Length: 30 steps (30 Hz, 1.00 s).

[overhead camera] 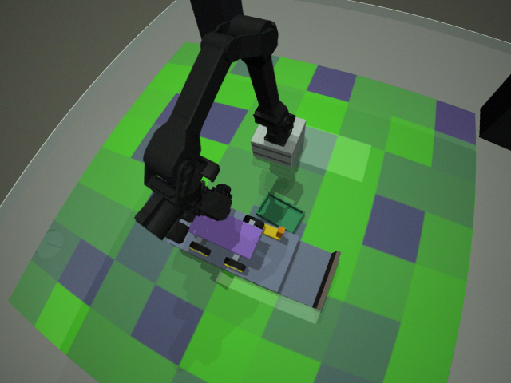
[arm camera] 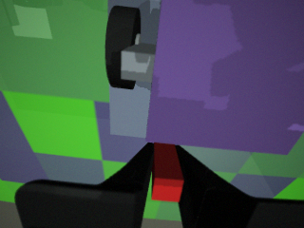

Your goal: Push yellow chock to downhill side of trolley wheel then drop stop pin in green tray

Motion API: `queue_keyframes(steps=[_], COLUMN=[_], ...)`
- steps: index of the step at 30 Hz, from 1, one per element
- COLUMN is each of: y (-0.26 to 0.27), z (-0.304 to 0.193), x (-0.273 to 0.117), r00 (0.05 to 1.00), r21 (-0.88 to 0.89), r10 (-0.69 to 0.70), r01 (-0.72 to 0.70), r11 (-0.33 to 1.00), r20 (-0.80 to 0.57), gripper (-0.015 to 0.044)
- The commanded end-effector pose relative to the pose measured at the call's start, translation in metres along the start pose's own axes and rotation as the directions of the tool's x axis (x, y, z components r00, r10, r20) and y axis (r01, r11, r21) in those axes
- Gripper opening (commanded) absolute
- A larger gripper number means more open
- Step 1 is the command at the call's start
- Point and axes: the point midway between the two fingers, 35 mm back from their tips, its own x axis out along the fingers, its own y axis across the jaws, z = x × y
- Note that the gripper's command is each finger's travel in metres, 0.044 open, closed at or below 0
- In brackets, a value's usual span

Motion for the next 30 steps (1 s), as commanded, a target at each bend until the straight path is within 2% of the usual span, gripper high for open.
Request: queue_keyframes(steps=[1,30], y=[0.000,0.000], z=[-0.001,-0.002], x=[-0.005,-0.021], r00=[1.000,1.000], r21=[0.005,0.005], r10=[-0.004,-0.004], r01=[0.004,0.004], r11=[1.000,1.000], r20=[-0.002,-0.002], gripper=[0.0000,0.0000])
